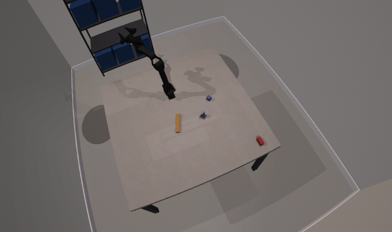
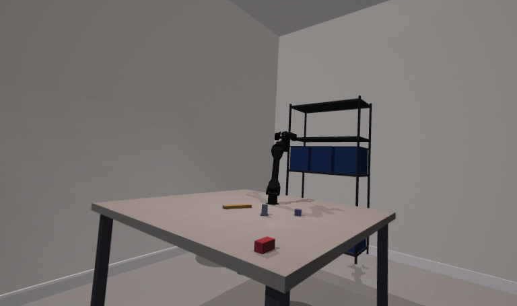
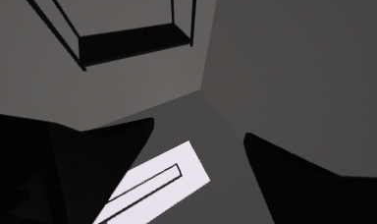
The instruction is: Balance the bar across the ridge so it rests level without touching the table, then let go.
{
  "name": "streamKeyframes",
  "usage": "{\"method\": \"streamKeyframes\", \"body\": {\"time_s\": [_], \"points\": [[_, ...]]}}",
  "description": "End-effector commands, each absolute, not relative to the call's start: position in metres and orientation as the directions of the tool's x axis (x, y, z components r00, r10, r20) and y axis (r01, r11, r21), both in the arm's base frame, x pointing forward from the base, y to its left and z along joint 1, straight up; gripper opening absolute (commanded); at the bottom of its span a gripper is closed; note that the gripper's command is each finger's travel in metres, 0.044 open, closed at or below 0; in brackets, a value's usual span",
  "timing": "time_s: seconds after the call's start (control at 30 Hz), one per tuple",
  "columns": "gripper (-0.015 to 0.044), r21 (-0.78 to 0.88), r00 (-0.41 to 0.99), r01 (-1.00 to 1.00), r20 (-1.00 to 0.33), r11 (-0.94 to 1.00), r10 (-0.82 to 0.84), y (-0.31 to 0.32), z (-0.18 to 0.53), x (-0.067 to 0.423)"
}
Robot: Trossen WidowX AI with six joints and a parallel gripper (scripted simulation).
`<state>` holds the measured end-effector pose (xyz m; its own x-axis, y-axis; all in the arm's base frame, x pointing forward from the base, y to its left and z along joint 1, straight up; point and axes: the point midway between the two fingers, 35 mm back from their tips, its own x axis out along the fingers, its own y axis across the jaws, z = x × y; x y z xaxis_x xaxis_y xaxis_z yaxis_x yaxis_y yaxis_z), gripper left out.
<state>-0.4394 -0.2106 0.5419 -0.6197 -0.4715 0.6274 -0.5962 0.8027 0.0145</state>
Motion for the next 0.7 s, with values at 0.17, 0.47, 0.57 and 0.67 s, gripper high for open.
{"method": "streamKeyframes", "body": {"time_s": [0.17, 0.47, 0.57, 0.67], "points": [[0.0315, -0.023, -0.618, -0.651, 0.597, 0.759, -0.512, -0.232, 0.534, -0.433], [0.0315, -0.148, -0.604, -0.764, 0.507, 0.628, -0.615, -0.287, 0.512, -0.401], [0.0315, -0.205, -0.594, -0.791, 0.477, 0.576, -0.647, -0.305, 0.505, -0.391], [0.0315, -0.253, -0.585, -0.809, 0.445, 0.531, -0.678, -0.322, 0.496, -0.380]]}}
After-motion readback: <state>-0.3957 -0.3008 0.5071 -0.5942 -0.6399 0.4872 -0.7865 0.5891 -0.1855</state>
